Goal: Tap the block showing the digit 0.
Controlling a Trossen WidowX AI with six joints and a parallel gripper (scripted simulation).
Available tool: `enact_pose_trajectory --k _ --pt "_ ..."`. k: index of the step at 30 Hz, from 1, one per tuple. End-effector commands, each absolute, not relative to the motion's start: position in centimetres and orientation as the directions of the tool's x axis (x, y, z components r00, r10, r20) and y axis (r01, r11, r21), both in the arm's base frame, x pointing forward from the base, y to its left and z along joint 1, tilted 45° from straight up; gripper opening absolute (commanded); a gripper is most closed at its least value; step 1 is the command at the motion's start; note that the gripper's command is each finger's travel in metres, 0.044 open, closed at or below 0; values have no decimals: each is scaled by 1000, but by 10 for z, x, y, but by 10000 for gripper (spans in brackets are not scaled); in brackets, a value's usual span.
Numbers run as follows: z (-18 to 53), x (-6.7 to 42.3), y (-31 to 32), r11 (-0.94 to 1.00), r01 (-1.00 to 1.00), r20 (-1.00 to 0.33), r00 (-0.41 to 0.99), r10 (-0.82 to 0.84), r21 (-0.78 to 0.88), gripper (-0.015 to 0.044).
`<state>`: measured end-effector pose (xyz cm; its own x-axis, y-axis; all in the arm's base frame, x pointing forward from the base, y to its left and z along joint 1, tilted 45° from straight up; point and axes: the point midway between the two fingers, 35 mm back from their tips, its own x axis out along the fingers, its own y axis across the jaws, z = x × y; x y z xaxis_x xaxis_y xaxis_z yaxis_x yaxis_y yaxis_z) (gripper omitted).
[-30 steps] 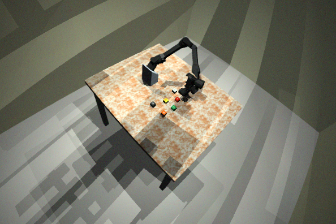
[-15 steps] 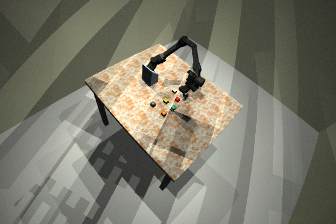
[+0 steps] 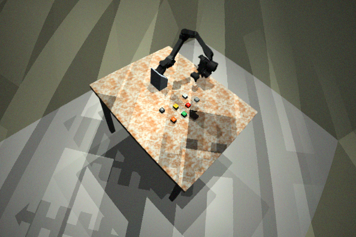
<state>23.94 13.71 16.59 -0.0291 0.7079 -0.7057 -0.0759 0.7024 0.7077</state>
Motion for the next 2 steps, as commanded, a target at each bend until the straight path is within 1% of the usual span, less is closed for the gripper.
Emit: enact_pose_trajectory --k 1,2 --pt "167 232 137 704 -61 -706 -41 707 708 400" --pt "167 232 137 704 -61 -706 -41 707 708 400"
